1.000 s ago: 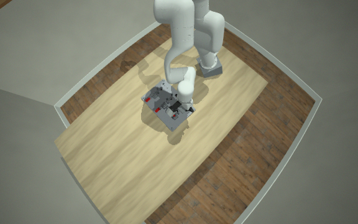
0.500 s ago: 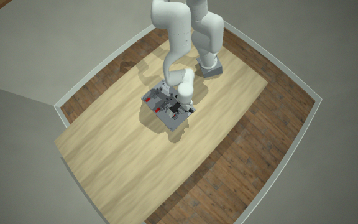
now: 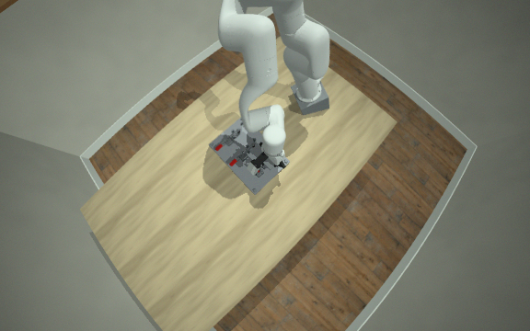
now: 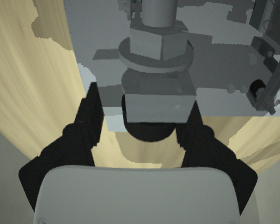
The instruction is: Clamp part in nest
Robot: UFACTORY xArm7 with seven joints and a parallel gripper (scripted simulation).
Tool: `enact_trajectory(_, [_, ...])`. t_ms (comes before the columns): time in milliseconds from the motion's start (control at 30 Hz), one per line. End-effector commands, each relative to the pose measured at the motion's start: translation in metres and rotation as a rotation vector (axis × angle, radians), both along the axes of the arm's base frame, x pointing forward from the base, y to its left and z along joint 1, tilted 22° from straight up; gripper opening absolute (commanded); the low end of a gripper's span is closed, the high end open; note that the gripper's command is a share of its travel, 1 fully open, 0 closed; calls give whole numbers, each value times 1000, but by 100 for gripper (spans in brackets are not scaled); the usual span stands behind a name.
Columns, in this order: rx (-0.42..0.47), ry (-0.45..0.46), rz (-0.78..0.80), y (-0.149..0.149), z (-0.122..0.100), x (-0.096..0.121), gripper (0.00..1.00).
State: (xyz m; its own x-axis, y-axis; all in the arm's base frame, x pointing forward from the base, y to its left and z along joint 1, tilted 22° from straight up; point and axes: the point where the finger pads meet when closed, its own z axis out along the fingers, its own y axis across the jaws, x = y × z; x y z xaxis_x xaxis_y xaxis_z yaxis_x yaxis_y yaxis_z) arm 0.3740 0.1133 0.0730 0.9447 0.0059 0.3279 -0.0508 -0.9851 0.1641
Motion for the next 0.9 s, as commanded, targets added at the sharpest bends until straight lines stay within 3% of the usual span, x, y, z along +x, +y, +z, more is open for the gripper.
enact_trajectory(0, [0, -5, 1, 0, -5, 3, 0])
enact_trajectory(867, [0, -5, 1, -1, -11, 6, 0])
